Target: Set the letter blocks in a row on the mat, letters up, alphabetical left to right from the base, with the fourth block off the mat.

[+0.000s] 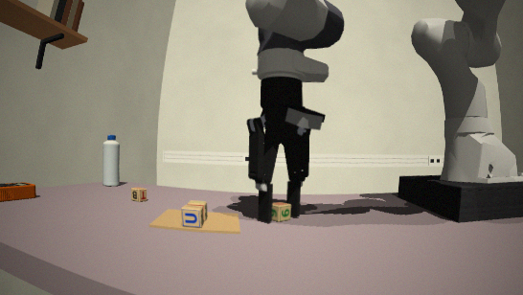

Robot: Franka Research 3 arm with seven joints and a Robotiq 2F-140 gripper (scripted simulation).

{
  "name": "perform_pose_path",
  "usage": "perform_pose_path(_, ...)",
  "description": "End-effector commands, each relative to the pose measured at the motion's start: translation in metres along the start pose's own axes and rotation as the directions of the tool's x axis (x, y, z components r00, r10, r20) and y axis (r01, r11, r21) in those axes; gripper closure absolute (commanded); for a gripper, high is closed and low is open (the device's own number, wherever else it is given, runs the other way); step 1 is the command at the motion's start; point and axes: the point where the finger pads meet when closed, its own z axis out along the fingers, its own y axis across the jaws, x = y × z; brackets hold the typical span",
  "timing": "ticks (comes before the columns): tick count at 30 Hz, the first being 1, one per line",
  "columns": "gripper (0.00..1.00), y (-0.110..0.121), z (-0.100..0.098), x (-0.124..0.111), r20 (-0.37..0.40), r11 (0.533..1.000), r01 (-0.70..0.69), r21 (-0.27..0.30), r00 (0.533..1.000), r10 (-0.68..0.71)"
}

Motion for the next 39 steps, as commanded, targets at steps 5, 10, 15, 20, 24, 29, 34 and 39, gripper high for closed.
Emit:
perform_pose_path(5, 0.54, 0.0013, -0.0003, -0.0016, 0.003, 1.0, 0.005, -0.003, 1.0, -0.005)
perform_pose_path(10, 0.54, 0.0013, -0.0003, -0.0016, 0.003, 1.0, 0.005, -0.003, 1.0, -0.005)
perform_pose_path(15, 0.54, 0.0013, -0.0003, -0.0016, 0.003, 1.0, 0.005, -0.003, 1.0, -0.005)
perform_pose_path(20, 0.54, 0.0013, -0.0003, -0.0016, 0.003, 1.0, 0.005, -0.003, 1.0, -0.005)
perform_pose_path(24, 0.65, 0.0013, -0.0003, -0.0016, 0.003, 1.0, 0.005, -0.003, 1.0, -0.005)
perform_pose_path(29, 0.65, 0.0013, -0.0003, -0.0016, 0.003, 1.0, 0.005, -0.003, 1.0, -0.005)
perform_pose_path(34, 0.65, 0.0013, -0.0003, -0.0016, 0.003, 1.0, 0.005, -0.003, 1.0, -0.005)
perform_pose_path(39, 0.65, 0.0013, -0.0003, -0.0016, 0.003, 1.0, 0.005, -0.003, 1.0, -0.005)
